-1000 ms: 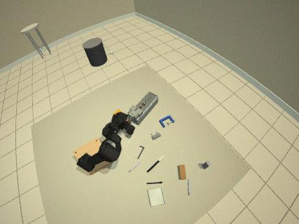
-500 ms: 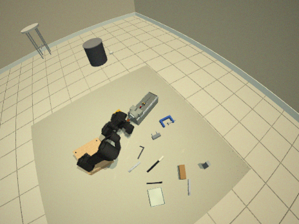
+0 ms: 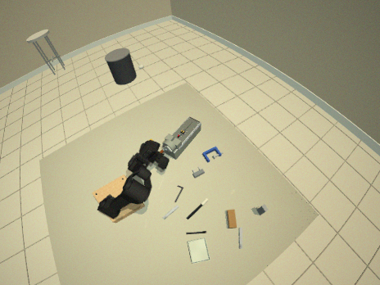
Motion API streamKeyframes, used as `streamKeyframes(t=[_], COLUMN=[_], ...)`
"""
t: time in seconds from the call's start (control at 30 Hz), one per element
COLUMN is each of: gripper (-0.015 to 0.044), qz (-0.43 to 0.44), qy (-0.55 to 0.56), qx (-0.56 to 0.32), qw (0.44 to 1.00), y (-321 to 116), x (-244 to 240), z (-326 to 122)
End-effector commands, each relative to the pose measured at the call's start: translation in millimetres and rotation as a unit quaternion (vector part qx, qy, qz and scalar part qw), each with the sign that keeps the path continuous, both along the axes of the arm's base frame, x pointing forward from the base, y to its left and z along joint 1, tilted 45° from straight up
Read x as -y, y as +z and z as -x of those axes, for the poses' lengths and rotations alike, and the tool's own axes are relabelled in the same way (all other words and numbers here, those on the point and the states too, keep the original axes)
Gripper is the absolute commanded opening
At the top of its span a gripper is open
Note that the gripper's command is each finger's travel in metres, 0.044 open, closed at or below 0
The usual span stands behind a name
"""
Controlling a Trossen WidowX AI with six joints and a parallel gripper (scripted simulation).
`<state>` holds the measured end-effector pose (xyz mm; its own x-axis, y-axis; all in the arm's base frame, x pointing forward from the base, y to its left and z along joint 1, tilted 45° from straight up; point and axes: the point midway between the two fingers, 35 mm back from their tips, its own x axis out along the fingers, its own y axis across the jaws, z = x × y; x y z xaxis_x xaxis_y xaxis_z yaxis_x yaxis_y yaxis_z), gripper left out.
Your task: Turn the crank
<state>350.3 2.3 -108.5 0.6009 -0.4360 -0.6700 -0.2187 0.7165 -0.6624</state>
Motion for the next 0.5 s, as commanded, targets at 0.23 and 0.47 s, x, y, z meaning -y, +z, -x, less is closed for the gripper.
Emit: streamKeyframes(t=[0.23, 0.47], gripper=[0.0000, 0.0000], qz=[-0.002, -0.002], qy=[0.008, 0.008], qx=[-0.001, -0.001], qw=[1.000, 1.000], y=[1.8, 2.2], x=[-7.7, -7.7], z=[0.6, 0.4])
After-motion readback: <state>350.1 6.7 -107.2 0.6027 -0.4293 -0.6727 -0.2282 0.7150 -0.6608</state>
